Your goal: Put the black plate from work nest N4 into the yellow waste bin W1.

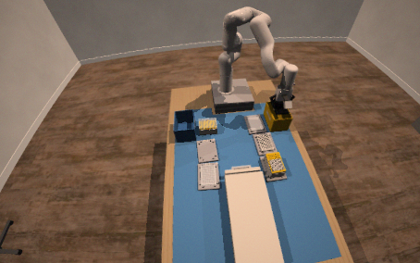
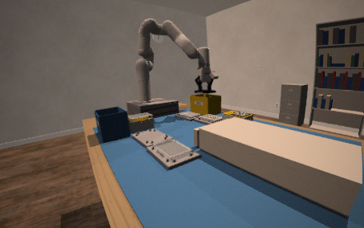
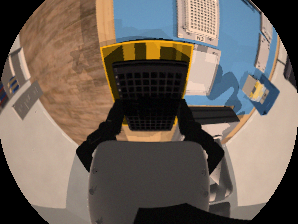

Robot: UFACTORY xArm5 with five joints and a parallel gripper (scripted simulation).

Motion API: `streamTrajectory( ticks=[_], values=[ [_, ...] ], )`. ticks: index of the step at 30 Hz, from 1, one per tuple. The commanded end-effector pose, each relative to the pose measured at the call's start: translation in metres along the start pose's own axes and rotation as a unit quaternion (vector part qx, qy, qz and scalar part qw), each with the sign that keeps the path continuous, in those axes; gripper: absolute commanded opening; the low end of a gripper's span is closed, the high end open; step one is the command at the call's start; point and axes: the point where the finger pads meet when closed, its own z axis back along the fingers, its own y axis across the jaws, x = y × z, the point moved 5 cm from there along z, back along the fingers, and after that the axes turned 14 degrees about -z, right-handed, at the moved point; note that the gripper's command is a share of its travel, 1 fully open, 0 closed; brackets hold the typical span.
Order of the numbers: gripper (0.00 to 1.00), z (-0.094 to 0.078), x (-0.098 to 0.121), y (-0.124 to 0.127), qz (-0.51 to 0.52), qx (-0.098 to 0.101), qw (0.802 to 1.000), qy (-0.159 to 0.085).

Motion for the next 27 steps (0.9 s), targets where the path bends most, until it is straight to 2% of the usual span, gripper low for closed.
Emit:
streamTrajectory(
  ticks=[1, 19, 20, 27],
  values=[
    [0.0, 0.0014, 0.0019, -0.0048, 0.0, -0.002, 1.0, 0.001],
    [0.0, 0.0014, 0.0019, -0.0048, 0.0, -0.002, 1.0, 0.001],
    [1.0, 0.0014, 0.0019, -0.0048, 0.0, -0.002, 1.0, 0.001],
    [1.0, 0.0014, 0.0019, -0.0048, 0.0, -0.002, 1.0, 0.001]
  ],
)
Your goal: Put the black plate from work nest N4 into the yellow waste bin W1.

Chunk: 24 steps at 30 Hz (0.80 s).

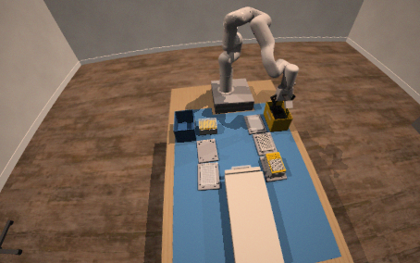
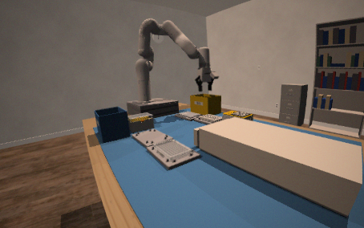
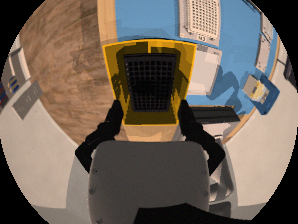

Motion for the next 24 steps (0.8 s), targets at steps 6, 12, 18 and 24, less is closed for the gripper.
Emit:
streamTrajectory(
  ticks=[6, 12, 18, 24],
  values=[
    [1.0, 0.001, -0.001, -0.001, 0.0, -0.002, 1.0, 0.001],
    [1.0, 0.001, -0.001, -0.001, 0.0, -0.002, 1.0, 0.001],
    [1.0, 0.001, -0.001, -0.001, 0.0, -0.002, 1.0, 0.001],
    [1.0, 0.005, -0.009, 0.011, 0.0, -0.001, 1.0, 0.001]
  ],
)
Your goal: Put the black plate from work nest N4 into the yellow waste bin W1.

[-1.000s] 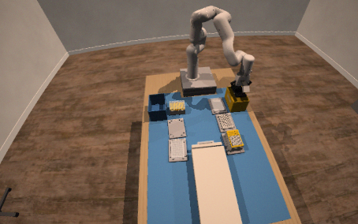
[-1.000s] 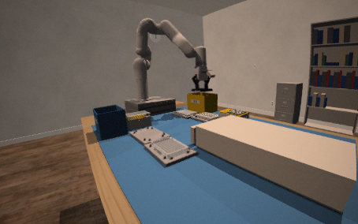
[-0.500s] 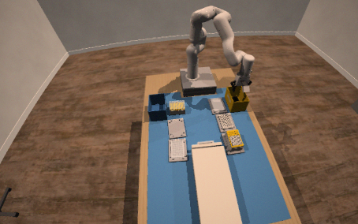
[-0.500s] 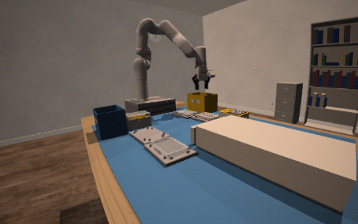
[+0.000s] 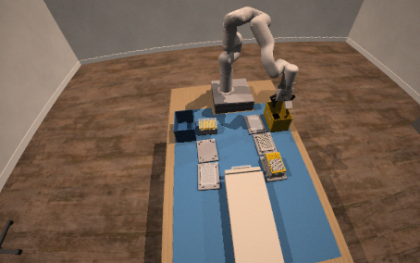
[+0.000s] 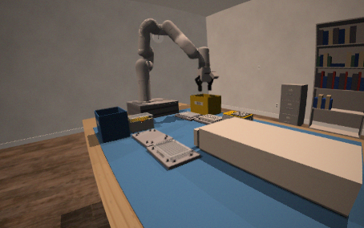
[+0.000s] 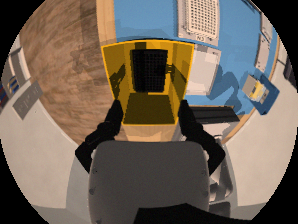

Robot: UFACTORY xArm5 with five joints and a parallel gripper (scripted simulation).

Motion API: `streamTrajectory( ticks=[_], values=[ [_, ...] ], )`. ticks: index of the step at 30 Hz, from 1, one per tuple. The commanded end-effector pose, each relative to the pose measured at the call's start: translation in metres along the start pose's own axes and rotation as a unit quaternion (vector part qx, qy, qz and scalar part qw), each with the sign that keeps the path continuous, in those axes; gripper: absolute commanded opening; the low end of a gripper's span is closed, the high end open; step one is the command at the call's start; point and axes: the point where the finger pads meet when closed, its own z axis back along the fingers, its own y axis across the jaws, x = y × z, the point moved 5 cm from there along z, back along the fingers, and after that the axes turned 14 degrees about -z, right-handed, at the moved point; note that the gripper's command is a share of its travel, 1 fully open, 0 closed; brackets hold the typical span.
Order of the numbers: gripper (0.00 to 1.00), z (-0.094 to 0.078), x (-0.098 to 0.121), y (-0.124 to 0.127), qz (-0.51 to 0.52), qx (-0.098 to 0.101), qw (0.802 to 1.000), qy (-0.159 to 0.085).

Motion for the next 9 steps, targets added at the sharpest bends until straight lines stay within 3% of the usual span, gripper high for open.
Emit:
streamTrajectory(
  ticks=[1, 9],
  values=[
    [1.0, 0.006, -0.01, 0.012, -0.001, -0.001, 1.0, 0.001],
    [1.0, 0.013, -0.028, 0.035, -0.001, -0.001, 1.0, 0.001]
  ],
)
